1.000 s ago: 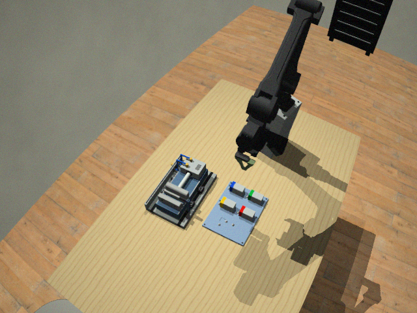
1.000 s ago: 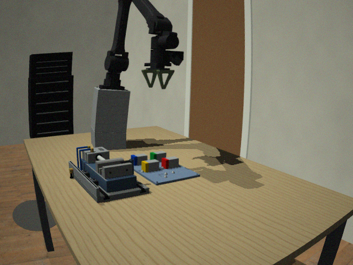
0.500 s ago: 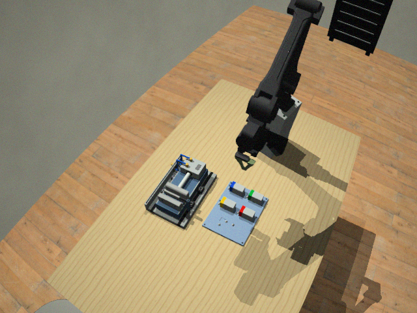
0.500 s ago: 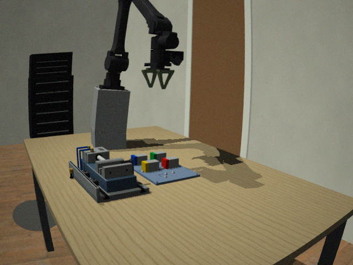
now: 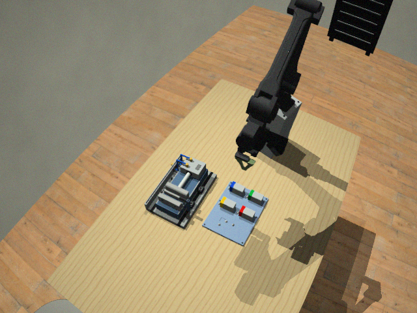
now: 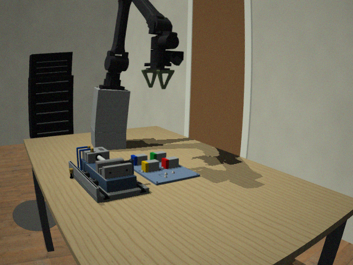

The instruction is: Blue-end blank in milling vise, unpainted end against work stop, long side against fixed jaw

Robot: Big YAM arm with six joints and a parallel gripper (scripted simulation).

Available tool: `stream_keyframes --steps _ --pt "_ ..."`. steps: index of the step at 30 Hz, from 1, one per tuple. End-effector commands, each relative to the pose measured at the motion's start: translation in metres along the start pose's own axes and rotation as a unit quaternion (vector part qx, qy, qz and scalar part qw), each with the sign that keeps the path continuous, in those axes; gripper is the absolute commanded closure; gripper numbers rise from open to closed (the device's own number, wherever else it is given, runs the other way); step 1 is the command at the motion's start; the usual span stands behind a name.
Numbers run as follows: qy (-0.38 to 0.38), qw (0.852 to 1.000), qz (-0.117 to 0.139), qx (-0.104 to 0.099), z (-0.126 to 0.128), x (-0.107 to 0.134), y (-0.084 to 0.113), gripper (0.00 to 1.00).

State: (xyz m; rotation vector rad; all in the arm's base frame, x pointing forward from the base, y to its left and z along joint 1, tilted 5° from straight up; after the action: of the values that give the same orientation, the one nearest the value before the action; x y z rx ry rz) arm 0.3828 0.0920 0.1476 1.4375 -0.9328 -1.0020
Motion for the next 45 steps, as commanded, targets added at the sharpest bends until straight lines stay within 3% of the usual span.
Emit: stream_keyframes --steps 1,8,10,11,12,14,16,18,20,22,25,28,45 --pt "0.002 1.0 0.0 -0.013 0.0 0.0 -0.007 0.0" --pt "0.003 1.0 0.0 -0.007 -0.002 -0.003 -0.018 0.0" --pt "0.0 1.0 0.0 -0.008 -0.004 -0.004 -0.058 0.0" --pt "0.0 1.0 0.0 -0.008 -0.004 -0.004 -0.058 0.0" --pt "0.0 1.0 0.0 -0.008 -0.003 -0.004 -0.082 0.0" --pt "0.0 1.0 0.0 -0.008 -0.003 -0.004 -0.083 0.0" --pt "0.0 1.0 -0.001 -0.009 0.002 -0.005 -0.121 0.0" --pt "0.0 1.0 -0.001 -0.009 0.003 -0.006 -0.128 0.0" --pt "-0.007 1.0 0.0 -0.004 0.0 0.001 -0.127 0.0" --pt "-0.005 1.0 0.002 0.024 -0.013 0.001 -0.109 0.0" --pt "-0.005 1.0 0.002 0.024 -0.013 0.0 -0.109 0.0" --pt "-0.004 1.0 0.0 -0.001 -0.007 0.001 -0.123 0.0" --pt "-0.004 1.0 0.0 -0.001 -0.007 0.001 -0.123 0.0"
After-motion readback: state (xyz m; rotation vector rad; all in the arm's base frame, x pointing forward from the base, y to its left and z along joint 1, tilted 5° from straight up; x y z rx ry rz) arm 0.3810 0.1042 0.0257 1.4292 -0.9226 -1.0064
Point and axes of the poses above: the point where the finger pads meet when closed, its own y axis back along the fingers, its own z axis across the jaws, x = y × z, the point moved 10 cm from there along y, back along the fingers, and after that the axes turned 8 degrees about y, right-handed, at the moved point
